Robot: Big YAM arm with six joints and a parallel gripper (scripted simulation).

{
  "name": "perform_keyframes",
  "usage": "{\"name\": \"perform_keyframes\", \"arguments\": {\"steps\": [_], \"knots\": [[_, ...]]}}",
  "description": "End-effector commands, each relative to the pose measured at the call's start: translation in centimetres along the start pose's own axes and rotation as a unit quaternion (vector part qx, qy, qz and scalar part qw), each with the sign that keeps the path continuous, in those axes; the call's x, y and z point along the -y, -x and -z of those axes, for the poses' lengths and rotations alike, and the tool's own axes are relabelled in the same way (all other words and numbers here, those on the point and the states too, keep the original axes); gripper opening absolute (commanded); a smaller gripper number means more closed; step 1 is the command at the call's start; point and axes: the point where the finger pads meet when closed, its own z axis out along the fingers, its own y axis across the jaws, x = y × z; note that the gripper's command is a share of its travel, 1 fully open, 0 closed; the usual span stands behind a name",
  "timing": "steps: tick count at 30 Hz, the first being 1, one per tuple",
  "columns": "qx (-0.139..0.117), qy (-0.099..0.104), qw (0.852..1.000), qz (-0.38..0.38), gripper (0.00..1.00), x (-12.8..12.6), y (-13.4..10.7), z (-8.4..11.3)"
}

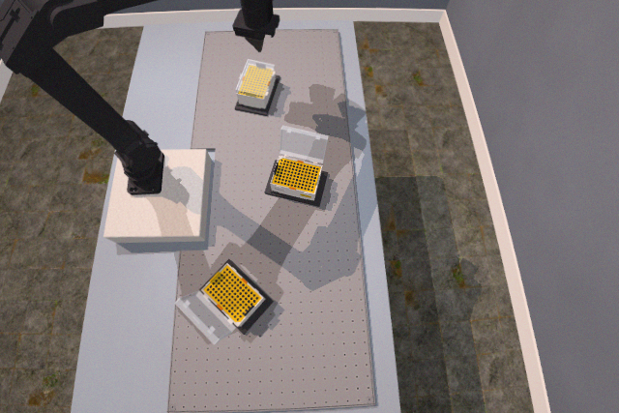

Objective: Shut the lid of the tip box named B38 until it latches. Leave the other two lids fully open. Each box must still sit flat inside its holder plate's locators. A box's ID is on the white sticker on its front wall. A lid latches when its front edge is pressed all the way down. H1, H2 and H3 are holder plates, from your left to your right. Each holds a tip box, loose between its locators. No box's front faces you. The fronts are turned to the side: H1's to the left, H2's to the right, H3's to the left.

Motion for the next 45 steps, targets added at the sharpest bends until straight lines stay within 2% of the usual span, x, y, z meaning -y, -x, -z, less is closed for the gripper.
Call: {"name": "perform_keyframes", "arguments": {"steps": [1,23,24,30,32,34,36,37,38,45], "knots": [[0.016,-0.01,1.0,0.0,0.0,0.4,1.0,1.4],[0.016,-0.01,1.0,0.0,0.0,0.4,1.0,1.4],[0.014,-0.009,1.0,0.0,0.0,-0.6,0.6,0.7],[0.01,-0.007,1.0,0.0,0.0,-1.5,0.6,-1.0],[0.015,-0.01,1.0,0.0,0.0,-1.6,1.0,-1.0],[0.008,-0.006,1.0,0.0,0.0,-2.2,0.6,-2.0],[0.008,-0.006,1.0,0.0,0.0,-2.2,0.6,-2.0],[0.032,-0.019,0.999,-0.001,0.0,-1.3,2.4,-0.2],[0.012,-0.008,1.0,0.0,0.0,-2.3,1.0,-2.1],[0.003,-0.003,1.0,0.0,0.0,-3.7,0.6,-4.4]]}}
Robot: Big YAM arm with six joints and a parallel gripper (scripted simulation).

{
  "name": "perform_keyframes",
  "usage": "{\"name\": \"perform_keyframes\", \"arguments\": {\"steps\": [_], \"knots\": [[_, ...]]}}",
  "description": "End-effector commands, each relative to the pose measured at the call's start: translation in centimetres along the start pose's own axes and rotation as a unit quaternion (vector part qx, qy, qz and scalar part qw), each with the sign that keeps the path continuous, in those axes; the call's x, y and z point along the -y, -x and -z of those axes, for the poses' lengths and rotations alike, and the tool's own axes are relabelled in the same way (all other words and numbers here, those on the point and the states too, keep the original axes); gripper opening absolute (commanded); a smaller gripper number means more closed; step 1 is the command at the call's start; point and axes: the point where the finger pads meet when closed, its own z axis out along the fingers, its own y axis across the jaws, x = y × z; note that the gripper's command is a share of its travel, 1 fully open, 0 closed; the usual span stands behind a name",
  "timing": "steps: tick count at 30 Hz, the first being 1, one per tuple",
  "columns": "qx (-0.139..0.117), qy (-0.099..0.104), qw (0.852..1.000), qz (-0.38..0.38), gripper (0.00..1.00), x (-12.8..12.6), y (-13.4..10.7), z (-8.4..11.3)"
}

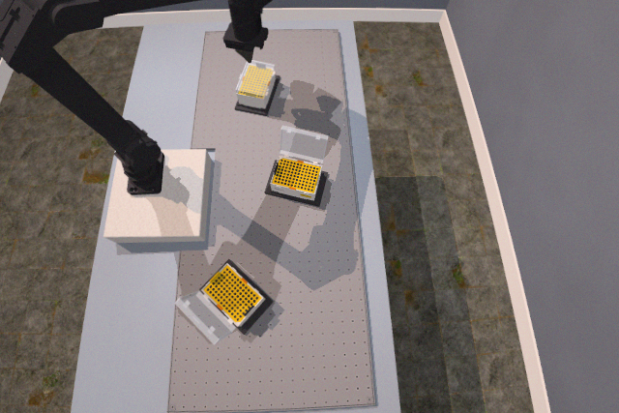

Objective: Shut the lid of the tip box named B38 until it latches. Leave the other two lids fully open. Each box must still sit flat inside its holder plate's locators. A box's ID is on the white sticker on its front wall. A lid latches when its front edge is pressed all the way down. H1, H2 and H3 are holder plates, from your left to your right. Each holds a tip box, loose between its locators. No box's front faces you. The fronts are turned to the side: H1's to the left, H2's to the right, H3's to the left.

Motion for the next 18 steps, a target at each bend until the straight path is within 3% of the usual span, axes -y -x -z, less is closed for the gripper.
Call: {"name": "perform_keyframes", "arguments": {"steps": [1,8,9,11,16,18], "knots": [[0.018,-0.011,1.0,-0.003,0.0,-0.4,1.6,0.4],[0.01,-0.007,1.0,-0.003,0.0,-1.5,1.1,-1.3],[0.036,-0.019,0.999,-0.004,0.0,-0.6,3.1,0.6],[0.013,-0.008,1.0,-0.003,0.0,-1.9,1.1,-1.6],[0.006,-0.005,1.0,-0.002,0.0,-2.8,1.1,-3.3],[0.027,-0.014,1.0,-0.003,0.0,-2.5,2.2,-2.0]]}}
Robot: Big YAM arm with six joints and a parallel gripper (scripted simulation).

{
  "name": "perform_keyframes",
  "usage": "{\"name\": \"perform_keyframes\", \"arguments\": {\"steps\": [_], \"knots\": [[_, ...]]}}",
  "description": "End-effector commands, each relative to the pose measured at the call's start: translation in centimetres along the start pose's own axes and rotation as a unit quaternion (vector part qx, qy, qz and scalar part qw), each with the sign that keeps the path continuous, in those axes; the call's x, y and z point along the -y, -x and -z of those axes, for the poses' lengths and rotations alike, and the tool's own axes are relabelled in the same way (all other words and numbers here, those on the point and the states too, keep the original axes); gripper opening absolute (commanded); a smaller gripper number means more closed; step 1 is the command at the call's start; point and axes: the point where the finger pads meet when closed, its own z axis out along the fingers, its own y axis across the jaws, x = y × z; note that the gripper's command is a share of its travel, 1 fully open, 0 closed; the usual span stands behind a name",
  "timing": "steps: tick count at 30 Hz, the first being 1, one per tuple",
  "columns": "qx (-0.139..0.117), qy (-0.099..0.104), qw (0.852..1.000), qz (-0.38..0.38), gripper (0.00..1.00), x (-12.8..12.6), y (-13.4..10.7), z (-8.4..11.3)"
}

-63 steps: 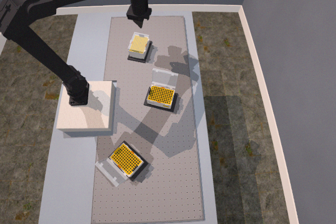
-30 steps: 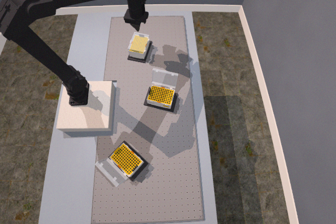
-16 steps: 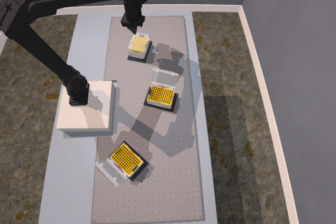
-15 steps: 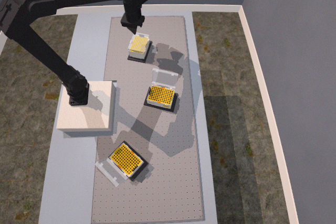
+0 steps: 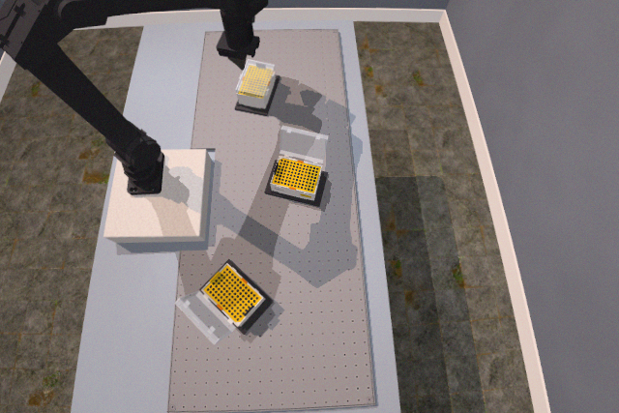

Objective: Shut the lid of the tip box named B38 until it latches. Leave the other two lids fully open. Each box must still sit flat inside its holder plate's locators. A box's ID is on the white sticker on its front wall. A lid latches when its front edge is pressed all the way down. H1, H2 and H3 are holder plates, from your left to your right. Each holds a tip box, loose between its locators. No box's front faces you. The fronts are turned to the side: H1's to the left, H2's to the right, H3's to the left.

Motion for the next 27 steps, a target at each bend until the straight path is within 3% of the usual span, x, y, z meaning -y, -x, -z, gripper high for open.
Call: {"name": "perform_keyframes", "arguments": {"steps": [1,3,5,15,16,17,20,24,25,27], "knots": [[0.048,-0.022,0.999,-0.005,0.0,0.6,3.3,3.0],[0.05,-0.023,0.998,-0.005,0.0,0.6,3.3,3.2],[0.024,-0.011,1.0,-0.004,0.0,0.4,1.7,1.4],[0.024,-0.011,1.0,-0.004,0.0,0.4,1.7,1.4],[0.01,-0.006,1.0,-0.008,0.0,-0.2,0.9,-0.2],[0.009,-0.005,1.0,-0.008,0.0,-0.2,0.9,-0.5],[0.019,-0.01,1.0,-0.009,0.0,0.3,1.8,-0.2],[0.013,-0.007,1.0,-0.01,0.0,0.0,0.9,-1.0],[0.049,-0.023,0.998,-0.012,0.0,1.1,3.1,1.8],[0.03,-0.015,0.999,-0.011,0.0,0.8,2.3,-0.1]]}}
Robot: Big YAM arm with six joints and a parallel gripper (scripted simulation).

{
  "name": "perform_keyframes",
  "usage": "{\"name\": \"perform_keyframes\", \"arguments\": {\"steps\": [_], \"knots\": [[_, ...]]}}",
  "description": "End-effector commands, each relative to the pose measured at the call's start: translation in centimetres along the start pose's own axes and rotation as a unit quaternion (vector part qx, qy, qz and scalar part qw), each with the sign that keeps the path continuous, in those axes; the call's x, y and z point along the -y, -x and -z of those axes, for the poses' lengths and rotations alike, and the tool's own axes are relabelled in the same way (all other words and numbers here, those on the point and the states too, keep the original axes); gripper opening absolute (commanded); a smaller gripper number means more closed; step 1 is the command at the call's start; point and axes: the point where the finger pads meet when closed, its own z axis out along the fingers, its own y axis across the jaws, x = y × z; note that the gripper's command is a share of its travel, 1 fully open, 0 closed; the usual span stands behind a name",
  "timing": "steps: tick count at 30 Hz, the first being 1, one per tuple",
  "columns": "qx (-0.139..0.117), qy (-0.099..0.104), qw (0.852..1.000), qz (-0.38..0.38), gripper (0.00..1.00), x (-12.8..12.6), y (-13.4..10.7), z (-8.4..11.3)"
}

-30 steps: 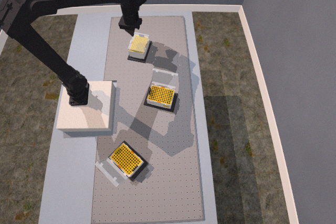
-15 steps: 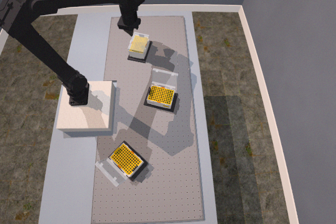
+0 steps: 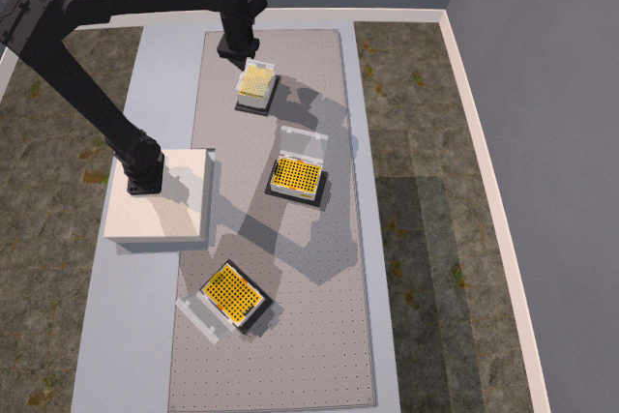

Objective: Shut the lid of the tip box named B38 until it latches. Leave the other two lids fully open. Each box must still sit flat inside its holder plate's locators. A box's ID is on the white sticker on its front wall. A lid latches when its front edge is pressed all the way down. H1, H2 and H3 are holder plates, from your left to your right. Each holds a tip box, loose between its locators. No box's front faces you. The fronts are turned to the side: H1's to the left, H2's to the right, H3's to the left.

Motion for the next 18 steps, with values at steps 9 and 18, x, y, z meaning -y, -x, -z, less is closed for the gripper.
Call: {"name": "perform_keyframes", "arguments": {"steps": [9,18], "knots": [[0.016,-0.008,1.0,-0.003,0.0,0.6,1.2,-0.4],[0.023,-0.012,1.0,-0.011,0.0,1.1,1.3,-0.2]]}}
